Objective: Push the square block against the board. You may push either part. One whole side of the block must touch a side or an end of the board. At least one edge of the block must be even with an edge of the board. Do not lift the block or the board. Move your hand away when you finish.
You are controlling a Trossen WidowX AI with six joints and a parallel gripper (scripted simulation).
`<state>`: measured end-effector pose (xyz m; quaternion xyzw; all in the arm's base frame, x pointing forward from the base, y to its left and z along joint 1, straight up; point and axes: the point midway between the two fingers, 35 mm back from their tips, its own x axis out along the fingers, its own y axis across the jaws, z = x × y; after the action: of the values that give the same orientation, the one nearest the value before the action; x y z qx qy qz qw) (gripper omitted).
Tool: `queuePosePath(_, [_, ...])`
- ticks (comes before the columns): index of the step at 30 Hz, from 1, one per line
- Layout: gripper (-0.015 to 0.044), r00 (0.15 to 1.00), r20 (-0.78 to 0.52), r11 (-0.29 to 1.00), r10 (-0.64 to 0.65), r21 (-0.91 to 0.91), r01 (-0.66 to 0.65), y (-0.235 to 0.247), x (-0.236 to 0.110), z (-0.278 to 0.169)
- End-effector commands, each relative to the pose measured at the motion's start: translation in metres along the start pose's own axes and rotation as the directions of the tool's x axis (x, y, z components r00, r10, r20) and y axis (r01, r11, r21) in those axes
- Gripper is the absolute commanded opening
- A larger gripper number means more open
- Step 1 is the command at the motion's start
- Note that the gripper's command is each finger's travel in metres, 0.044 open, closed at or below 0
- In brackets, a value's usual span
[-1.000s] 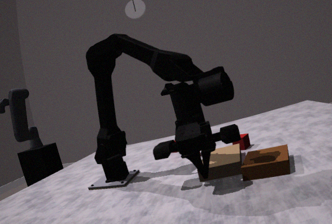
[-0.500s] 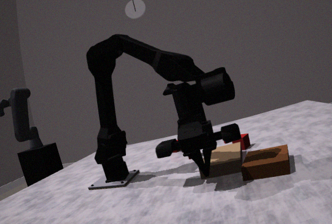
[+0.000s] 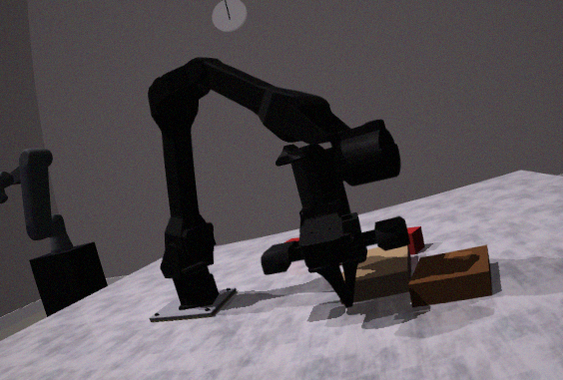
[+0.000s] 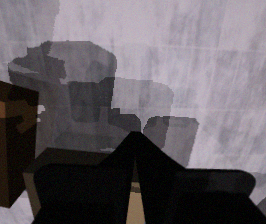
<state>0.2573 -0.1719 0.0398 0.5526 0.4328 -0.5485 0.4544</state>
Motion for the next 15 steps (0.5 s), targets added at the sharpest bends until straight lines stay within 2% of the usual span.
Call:
queuePosePath(1, [0.0000, 1.000, -0.005, 1.000, 0.000, -0.004, 0.000, 0.001, 0.000, 0.007])
queuePosePath(15, [0.0000, 1.000, -0.003, 1.000, 0.000, -0.005, 0.000, 0.002, 0.000, 0.030])
